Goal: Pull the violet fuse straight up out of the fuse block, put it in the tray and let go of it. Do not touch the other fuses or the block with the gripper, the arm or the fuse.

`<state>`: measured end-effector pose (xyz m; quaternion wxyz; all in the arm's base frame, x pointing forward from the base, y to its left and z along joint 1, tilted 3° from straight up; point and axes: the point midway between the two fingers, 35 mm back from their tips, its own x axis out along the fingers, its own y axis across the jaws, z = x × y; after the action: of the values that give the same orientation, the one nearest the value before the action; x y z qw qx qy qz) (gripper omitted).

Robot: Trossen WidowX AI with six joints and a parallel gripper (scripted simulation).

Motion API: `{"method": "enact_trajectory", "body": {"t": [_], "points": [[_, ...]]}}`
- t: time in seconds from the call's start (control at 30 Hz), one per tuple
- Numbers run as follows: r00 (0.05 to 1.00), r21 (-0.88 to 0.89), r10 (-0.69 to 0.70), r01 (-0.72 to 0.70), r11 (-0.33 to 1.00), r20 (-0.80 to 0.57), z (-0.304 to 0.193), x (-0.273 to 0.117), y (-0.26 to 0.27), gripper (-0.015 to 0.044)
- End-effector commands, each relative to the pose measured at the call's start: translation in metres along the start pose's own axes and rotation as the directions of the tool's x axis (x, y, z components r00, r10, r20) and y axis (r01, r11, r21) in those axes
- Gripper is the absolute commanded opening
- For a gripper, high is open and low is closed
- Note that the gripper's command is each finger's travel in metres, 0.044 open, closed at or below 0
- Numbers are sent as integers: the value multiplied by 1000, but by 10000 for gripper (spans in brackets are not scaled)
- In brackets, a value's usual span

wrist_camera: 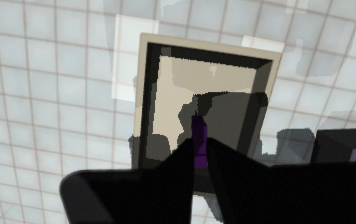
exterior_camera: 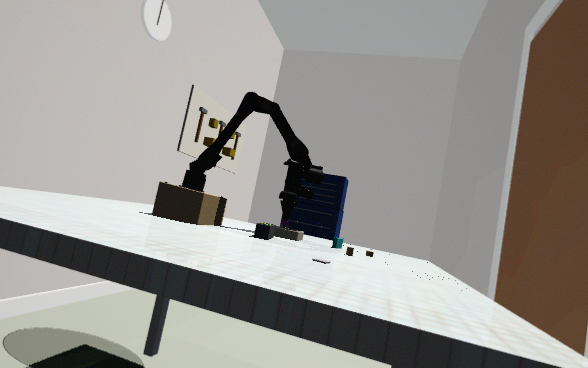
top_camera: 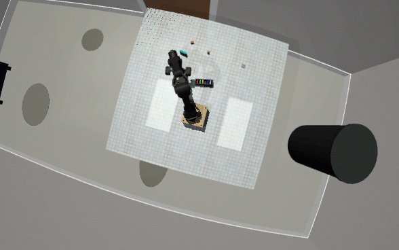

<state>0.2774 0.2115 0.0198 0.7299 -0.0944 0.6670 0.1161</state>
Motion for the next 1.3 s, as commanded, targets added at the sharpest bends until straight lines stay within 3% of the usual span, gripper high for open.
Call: {"method": "enact_trajectory", "body": {"t": [0.0, 0.37, 0.5, 1.27], "points": [[1000, 0, 0, 0, 1000, 1, 0, -1, 0, 53], [1000, 0, 0, 0, 1000, 1, 0, -3, 0, 330], [1000, 4, -4, 4, 1000, -2, 0, -38, -1, 330], [1000, 0, 0, 0, 1000, -1, 0, -37, 0, 330]]}}
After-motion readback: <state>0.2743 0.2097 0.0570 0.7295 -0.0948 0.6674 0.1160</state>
